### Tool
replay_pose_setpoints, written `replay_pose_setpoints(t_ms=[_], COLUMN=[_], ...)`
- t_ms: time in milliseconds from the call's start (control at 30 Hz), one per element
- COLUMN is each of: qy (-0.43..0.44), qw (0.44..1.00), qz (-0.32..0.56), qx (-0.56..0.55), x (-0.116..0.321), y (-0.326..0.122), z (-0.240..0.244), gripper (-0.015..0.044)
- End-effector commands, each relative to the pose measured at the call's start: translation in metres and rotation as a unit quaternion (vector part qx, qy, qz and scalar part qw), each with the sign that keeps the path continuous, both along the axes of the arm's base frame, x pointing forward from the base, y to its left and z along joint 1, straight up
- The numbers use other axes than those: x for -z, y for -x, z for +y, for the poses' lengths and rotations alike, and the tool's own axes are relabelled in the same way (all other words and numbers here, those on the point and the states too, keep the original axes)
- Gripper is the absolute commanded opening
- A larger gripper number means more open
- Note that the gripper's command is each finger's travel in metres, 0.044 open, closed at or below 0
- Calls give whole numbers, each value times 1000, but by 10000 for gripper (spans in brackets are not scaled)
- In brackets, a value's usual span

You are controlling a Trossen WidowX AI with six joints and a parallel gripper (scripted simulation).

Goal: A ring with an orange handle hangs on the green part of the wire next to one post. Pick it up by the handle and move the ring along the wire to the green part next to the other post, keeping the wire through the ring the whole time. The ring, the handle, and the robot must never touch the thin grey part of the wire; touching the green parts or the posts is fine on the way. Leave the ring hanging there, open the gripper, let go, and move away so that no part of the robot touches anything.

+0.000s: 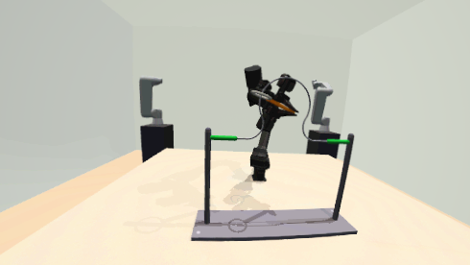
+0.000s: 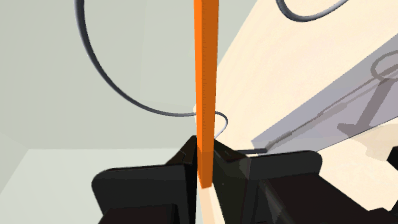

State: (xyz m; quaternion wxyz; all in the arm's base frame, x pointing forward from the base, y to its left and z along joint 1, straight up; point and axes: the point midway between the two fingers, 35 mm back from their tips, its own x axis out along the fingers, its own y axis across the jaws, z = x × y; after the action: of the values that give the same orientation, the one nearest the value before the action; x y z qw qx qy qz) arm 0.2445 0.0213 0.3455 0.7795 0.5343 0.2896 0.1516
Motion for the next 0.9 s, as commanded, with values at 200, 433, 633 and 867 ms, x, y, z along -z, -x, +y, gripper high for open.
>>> replay_pose_setpoints(t_ms=[200, 433, 633, 867], qy=[81, 136, 180, 230], qw=[997, 991, 984, 973], qz=[-5, -8, -11, -13], qx=[0, 1, 2, 3], x=[4, 8, 11, 14], y=[-1, -1, -1, -1], z=[-2, -4, -6, -8], gripper=[-150, -150, -150, -150])
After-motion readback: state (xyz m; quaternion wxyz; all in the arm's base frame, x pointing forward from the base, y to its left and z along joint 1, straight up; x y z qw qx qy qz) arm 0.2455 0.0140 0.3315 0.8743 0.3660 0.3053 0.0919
